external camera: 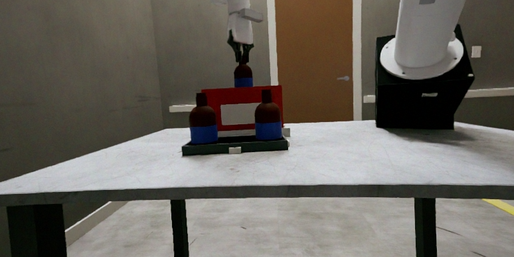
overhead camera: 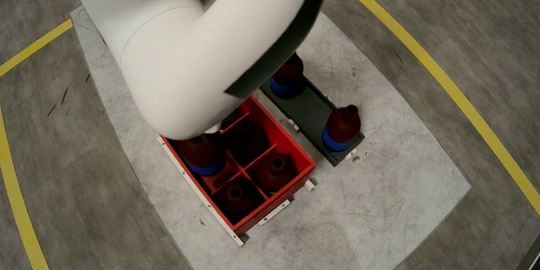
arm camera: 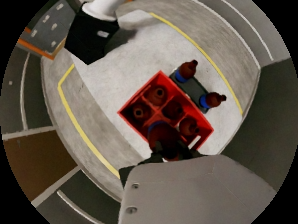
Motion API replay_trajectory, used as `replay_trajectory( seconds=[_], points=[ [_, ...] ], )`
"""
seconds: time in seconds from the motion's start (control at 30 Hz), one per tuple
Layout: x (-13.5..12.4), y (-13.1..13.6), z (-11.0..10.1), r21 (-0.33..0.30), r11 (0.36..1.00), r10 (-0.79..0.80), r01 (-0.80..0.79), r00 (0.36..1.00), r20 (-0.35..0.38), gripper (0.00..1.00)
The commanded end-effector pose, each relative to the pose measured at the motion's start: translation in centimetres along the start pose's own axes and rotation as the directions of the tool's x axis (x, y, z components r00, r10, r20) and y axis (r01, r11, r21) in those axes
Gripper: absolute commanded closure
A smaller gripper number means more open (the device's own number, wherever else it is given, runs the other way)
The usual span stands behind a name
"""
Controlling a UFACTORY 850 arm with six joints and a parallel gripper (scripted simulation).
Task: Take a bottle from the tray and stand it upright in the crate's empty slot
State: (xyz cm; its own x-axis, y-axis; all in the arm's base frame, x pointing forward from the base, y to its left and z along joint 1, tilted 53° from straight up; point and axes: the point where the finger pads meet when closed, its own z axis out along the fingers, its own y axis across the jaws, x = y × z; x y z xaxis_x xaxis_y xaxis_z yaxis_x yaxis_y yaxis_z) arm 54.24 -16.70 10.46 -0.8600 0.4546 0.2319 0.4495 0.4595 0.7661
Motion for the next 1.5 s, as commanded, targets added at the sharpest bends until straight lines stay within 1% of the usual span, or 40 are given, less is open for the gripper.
replay_trajectory(
  seconds=[0.0, 0.5, 1.47],
  points=[
    [-0.1, 0.0, -0.1, 0.0, 1.0, -0.001, 0.001, 1.0, 0.002, 1.0],
    [-0.1, 0.0, 0.4, 0.0, 1.0, -0.001, 0.001, 1.0, 0.002, 1.0],
    [-0.1, 0.0, 3.3, 0.0, 1.0, -0.001, 0.001, 1.0, 0.002, 1.0]
  ],
)
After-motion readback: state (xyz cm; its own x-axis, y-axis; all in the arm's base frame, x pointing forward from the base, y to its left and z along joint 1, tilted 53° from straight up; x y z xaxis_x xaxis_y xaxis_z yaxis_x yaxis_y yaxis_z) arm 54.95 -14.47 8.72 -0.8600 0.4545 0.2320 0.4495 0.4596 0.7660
